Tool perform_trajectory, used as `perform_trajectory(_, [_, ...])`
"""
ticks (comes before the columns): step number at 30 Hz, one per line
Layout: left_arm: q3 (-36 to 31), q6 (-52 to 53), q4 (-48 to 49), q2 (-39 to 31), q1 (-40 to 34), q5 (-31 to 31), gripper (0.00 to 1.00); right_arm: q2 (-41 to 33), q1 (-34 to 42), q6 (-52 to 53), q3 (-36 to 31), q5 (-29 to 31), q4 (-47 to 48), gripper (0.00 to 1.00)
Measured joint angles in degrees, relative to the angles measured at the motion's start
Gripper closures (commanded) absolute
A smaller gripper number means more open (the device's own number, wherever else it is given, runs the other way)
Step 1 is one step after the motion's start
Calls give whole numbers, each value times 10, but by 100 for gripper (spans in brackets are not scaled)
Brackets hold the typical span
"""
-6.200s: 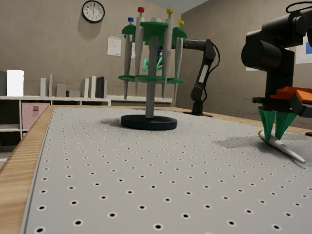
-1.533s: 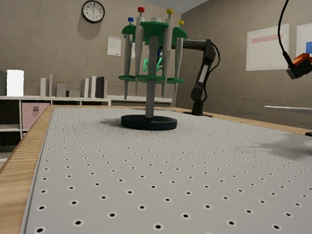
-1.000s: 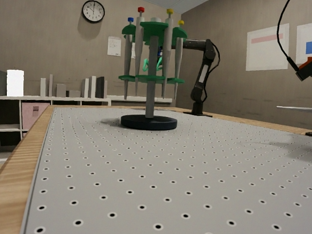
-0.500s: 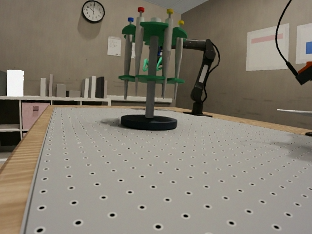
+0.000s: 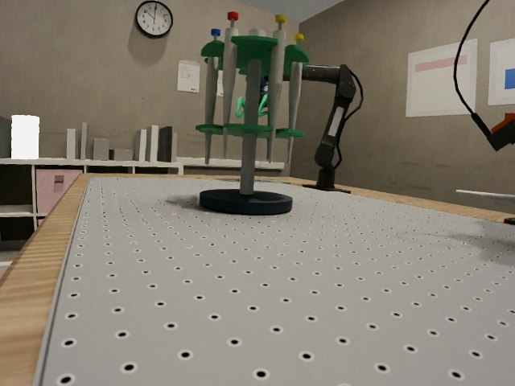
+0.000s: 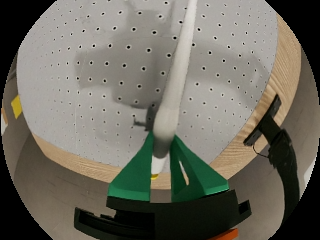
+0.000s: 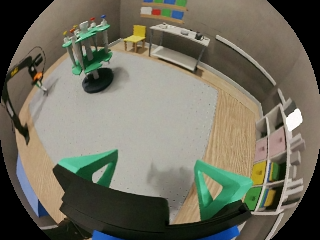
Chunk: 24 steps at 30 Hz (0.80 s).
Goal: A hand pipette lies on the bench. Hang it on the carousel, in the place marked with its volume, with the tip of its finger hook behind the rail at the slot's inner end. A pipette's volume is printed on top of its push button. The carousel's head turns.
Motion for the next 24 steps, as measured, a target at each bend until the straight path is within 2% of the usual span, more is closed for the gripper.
perform_trajectory(24, [-44,0,59,16,0,0,88,0,0,0,0,0,0,0])
